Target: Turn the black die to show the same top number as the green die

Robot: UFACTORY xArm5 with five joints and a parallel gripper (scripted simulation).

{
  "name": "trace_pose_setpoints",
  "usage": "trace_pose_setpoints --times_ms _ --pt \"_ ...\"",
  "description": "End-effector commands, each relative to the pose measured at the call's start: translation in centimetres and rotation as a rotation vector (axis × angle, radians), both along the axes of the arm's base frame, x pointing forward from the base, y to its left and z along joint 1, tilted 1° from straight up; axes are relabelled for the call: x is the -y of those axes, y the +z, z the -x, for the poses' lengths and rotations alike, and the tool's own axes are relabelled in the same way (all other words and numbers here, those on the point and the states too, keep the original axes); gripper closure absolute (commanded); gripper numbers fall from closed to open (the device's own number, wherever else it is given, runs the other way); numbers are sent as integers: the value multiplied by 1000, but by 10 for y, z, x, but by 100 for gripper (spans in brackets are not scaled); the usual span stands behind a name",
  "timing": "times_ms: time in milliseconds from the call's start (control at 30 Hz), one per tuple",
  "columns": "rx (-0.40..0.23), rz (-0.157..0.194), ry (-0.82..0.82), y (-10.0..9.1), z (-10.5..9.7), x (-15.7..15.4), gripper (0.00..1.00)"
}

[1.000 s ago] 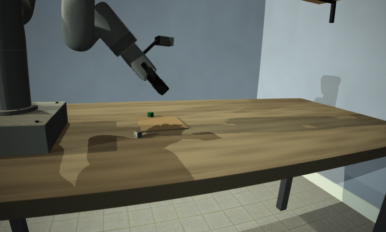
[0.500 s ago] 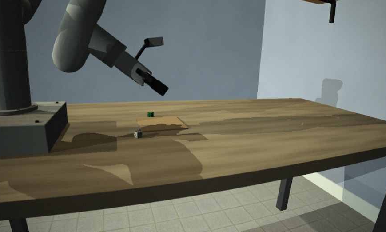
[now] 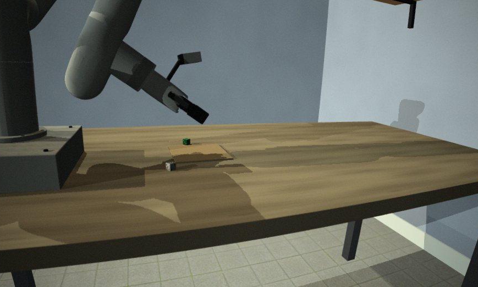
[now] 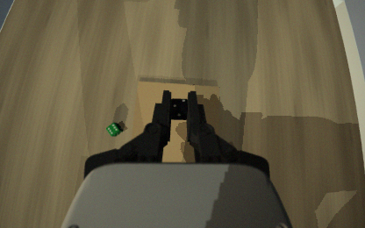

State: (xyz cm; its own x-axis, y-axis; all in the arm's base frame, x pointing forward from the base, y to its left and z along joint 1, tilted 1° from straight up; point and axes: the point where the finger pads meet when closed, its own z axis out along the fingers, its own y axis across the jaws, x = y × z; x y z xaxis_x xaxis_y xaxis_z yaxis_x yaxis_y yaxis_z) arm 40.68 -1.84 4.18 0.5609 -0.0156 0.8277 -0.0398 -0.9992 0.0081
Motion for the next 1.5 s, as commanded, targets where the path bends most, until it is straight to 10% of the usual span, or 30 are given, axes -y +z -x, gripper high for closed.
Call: trace_pose_setpoints --times_ms 0,567,1467 --pt "4 0 0 -14 -1 0 89" --pt "4 0 0 -60 -2 0 89" --pt "4 0 0 -62 -2 0 89"
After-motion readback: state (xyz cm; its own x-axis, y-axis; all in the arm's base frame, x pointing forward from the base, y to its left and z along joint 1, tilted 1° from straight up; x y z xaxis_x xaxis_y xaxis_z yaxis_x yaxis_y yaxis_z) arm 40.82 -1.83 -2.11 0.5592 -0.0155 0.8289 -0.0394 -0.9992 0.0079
